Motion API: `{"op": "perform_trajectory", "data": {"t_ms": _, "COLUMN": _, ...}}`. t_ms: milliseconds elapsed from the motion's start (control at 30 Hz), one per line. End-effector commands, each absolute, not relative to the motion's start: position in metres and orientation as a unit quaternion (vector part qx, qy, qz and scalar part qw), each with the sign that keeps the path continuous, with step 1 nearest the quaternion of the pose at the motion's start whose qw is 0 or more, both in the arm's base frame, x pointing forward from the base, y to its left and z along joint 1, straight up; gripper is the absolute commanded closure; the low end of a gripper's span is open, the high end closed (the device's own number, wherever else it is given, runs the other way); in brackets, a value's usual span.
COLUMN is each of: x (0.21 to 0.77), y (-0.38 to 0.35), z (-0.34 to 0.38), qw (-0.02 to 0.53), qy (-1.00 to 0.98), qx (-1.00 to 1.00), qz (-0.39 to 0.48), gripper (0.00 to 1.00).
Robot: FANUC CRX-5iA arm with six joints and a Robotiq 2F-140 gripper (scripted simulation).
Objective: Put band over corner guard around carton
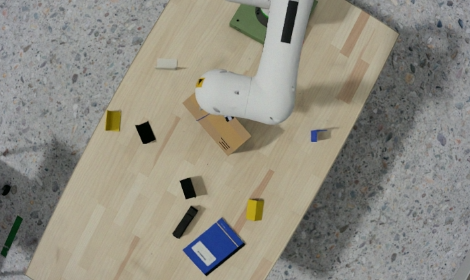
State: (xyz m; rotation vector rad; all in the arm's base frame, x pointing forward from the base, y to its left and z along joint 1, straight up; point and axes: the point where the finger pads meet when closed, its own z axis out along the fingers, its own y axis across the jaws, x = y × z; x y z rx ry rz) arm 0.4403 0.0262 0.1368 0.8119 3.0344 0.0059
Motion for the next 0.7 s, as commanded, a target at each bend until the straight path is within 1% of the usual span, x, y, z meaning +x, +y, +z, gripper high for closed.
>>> {"op": "perform_trajectory", "data": {"t_ms": 0, "x": 0.4409, "y": 0.0262, "z": 0.1377, "qw": 0.001, "qy": 0.966, "qx": 0.258, "qz": 0.002, "gripper": 0.82}}
{"op": "perform_trajectory", "data": {"t_ms": 667, "x": 0.4409, "y": 0.0262, "z": 0.1349, "qw": 0.001, "qy": 0.966, "qx": 0.258, "qz": 0.002, "gripper": 0.82}}
